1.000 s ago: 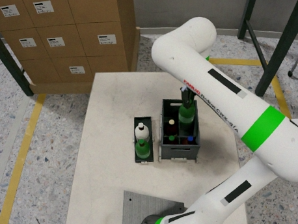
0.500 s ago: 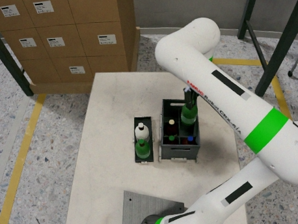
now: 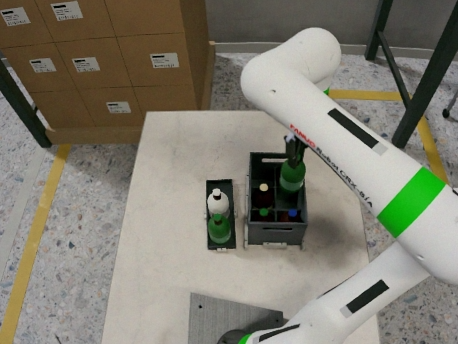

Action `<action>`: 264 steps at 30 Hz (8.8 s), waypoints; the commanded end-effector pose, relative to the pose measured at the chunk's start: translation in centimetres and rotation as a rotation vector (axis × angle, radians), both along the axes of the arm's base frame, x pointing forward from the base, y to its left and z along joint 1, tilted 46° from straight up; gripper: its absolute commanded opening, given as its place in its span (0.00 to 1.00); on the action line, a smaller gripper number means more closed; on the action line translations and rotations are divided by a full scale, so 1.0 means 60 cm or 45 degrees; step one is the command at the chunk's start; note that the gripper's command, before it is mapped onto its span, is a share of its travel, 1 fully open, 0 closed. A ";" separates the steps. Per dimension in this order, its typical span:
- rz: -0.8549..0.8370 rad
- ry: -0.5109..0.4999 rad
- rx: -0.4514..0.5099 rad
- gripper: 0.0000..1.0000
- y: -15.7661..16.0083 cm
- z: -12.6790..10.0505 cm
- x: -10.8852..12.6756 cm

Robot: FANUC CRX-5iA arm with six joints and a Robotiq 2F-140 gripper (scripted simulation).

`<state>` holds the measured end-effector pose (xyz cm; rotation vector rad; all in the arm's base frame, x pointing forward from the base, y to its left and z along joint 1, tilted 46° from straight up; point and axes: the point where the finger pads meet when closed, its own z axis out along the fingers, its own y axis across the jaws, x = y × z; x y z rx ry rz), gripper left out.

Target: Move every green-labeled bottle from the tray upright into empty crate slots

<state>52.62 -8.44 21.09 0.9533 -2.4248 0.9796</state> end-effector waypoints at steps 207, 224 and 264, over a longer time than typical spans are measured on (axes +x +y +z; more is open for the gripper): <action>0.002 -0.002 0.000 0.10 -0.123 -0.118 -0.012; 0.002 -0.002 0.000 0.10 -0.144 -0.138 -0.014; 0.002 -0.002 0.000 0.10 -0.178 -0.171 -0.017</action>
